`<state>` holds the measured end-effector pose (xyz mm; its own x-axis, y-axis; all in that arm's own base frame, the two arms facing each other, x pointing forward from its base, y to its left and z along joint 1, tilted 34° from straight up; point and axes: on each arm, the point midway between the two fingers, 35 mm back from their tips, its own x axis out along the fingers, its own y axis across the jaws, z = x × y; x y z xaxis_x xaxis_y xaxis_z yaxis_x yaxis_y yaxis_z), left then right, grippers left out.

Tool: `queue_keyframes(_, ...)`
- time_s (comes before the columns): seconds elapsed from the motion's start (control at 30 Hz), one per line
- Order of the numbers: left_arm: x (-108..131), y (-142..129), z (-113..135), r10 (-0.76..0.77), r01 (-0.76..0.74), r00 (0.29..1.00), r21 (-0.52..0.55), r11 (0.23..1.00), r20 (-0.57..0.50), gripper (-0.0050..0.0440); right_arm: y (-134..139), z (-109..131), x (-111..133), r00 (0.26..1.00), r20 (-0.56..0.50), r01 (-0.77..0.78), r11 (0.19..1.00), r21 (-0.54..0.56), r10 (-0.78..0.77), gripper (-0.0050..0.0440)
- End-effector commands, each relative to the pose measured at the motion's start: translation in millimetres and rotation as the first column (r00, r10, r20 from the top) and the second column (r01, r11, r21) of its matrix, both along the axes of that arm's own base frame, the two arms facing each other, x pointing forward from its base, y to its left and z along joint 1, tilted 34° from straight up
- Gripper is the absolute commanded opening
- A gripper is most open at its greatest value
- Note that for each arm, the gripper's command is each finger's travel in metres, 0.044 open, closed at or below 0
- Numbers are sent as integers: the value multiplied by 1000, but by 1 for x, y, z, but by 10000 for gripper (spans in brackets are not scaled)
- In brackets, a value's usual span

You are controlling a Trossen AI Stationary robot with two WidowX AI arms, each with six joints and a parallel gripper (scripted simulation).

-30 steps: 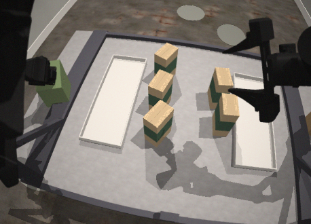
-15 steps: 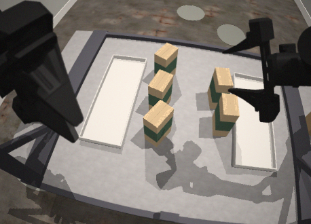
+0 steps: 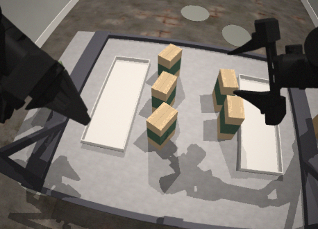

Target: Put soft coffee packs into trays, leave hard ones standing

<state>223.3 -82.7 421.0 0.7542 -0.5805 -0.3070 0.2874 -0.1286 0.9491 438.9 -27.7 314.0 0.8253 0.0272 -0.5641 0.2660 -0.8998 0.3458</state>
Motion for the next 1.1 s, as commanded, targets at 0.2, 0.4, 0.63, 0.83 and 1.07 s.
queue_keyframes(0.2,-14,8,-36,-92,106,994,277,955,-62,375,0,9,-2,1000,22,1,1000,-2,-1,368)
queue_keyframes(0.4,18,10,-56,-123,174,977,324,930,-173,375,0,9,-2,1000,22,1,1000,-2,-1,368)
queue_keyframes(0.63,60,12,-90,-124,225,935,284,932,-332,375,0,9,-2,1000,22,1,1000,-2,-1,368)
queue_keyframes(0.83,84,13,-113,-126,249,902,260,933,-412,375,0,9,-2,1000,22,1,1000,-2,-1,368)
queue_keyframes(1.07,112,14,-151,-128,279,843,221,934,-523,375,0,9,-2,1000,22,1,1000,-2,-1,368)
